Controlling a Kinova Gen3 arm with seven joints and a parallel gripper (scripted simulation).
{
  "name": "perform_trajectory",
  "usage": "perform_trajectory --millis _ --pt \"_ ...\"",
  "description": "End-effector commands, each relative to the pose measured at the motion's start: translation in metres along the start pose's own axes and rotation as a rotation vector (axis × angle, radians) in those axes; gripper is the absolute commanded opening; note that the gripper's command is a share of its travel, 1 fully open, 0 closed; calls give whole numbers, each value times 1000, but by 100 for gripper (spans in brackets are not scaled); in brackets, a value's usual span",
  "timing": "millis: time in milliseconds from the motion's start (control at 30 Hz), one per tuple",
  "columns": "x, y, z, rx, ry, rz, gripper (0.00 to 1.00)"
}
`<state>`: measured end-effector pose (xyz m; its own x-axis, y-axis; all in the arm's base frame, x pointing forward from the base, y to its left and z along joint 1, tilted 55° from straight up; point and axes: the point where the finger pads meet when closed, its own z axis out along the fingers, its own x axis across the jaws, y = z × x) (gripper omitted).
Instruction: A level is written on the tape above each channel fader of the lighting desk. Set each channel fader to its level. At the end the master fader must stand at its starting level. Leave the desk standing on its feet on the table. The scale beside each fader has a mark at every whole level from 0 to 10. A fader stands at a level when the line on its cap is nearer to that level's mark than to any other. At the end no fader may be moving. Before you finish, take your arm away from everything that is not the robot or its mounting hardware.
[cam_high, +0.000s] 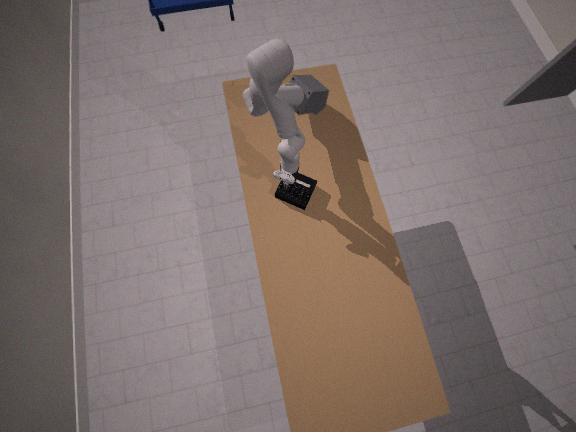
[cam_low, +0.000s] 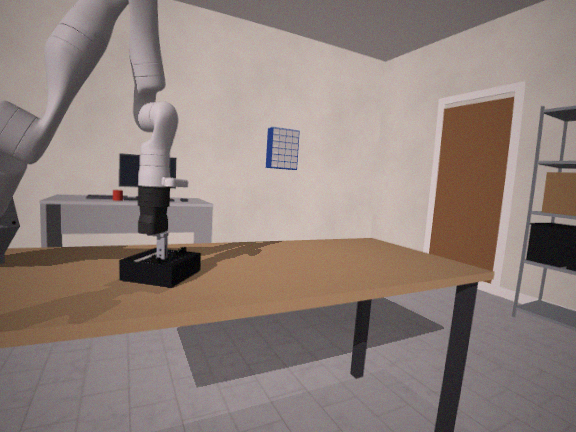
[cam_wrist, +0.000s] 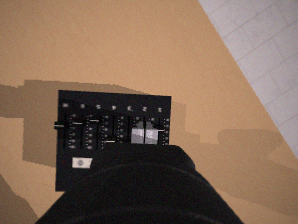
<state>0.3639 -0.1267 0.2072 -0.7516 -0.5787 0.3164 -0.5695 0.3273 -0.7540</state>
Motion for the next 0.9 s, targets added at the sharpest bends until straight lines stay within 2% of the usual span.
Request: perform_trajectory --millis 0,133,533,867 --pt "-1 0 -2 0 -2 -1 0" --pt "-1 0 -6 0 -2 -1 0" --pt "-1 0 -37 0 -2 -1 0" --pt "-1 0 -40 0 -2 -1 0"
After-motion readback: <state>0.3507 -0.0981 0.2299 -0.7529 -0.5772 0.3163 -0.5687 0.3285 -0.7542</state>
